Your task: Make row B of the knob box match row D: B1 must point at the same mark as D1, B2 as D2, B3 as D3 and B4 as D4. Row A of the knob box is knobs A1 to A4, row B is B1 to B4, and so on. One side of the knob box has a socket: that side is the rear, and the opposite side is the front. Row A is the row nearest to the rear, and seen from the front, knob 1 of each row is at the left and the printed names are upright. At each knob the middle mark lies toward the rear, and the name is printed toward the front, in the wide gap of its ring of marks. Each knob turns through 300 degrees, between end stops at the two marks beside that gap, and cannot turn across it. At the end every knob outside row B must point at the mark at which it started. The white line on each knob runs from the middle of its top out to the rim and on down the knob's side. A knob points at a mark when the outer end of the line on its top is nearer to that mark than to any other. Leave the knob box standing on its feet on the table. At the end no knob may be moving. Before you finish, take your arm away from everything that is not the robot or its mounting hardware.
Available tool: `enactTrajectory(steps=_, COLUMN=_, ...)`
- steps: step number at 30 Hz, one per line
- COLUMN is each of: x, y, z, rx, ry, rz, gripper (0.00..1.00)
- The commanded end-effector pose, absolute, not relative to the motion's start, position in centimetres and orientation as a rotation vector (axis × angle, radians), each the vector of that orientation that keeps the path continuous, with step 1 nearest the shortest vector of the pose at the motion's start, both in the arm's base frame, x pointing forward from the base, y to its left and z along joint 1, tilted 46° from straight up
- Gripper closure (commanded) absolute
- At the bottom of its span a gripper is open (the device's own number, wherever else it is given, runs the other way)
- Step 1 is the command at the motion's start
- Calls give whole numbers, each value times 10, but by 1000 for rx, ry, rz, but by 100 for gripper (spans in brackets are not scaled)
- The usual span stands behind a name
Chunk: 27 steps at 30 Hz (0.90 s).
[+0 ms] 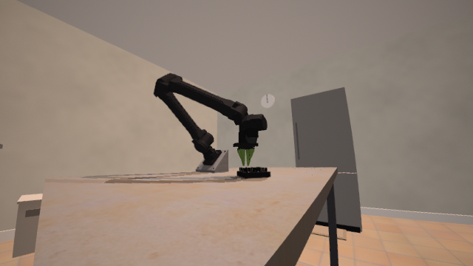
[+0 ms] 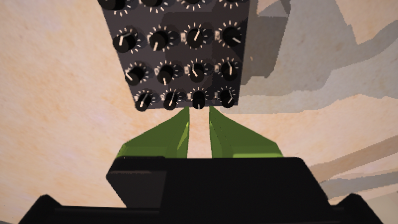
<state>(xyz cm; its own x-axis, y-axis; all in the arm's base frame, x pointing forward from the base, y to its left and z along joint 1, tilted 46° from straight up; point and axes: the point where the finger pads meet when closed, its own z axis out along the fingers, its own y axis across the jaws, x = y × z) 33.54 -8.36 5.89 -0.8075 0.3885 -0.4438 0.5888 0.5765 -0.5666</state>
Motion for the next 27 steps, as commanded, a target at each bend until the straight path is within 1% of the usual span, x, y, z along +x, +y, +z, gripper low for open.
enactTrajectory(steps=1, x=356, y=-72, z=65, rx=792, ry=2508, rz=-1023, gripper=81)
enactTrajectory(steps=12, x=338, y=-89, z=52, rx=804, ry=2537, rz=-1066, gripper=81)
enactTrajectory(steps=17, x=347, y=-80, z=54, rx=770, ry=2531, rz=-1046, gripper=81)
enactTrajectory(steps=20, x=338, y=-93, z=49, rx=804, ry=2538, rz=-1066, gripper=81)
enactTrajectory(steps=27, x=342, y=-92, z=48, rx=793, ry=2535, rz=-1059, gripper=81)
